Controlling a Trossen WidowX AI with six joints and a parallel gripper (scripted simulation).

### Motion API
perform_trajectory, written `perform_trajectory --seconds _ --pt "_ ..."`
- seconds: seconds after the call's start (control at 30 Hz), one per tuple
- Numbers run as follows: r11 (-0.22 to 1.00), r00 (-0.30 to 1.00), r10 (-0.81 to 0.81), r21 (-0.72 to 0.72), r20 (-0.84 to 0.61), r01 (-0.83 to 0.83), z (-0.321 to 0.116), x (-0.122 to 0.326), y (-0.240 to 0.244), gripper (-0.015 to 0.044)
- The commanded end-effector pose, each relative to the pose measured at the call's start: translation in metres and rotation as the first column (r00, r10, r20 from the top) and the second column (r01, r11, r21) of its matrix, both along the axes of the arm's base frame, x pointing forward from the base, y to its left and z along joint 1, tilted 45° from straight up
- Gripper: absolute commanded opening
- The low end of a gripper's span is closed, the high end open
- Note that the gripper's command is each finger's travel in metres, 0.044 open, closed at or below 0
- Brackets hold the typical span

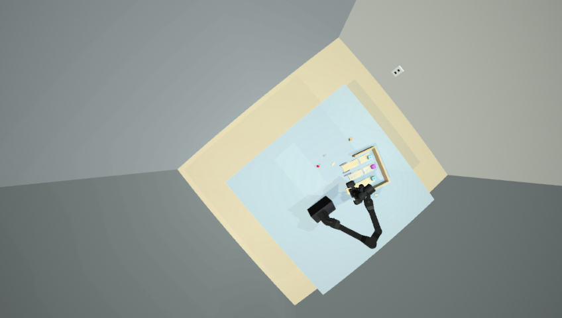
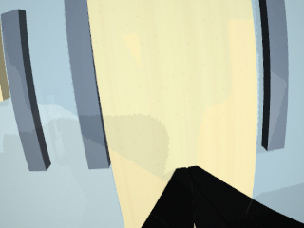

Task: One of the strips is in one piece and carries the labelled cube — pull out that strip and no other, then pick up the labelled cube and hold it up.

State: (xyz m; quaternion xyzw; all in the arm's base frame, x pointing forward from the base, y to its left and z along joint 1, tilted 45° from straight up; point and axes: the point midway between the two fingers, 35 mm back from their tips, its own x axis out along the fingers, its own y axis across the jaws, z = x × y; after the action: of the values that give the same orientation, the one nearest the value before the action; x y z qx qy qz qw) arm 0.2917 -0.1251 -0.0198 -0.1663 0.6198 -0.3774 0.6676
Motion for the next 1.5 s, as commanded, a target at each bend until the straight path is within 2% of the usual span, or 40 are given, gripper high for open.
perform_trajectory --seconds 0.0,1.47 --pt "1.000 1.000 -0.008 0.006 -0.021 0.008 -0.005 -0.013 0.001 0.0000" --pt "1.000 1.000 -0.008 0.007 -0.024 0.008 -0.017 -0.074 0.018 0.0000"
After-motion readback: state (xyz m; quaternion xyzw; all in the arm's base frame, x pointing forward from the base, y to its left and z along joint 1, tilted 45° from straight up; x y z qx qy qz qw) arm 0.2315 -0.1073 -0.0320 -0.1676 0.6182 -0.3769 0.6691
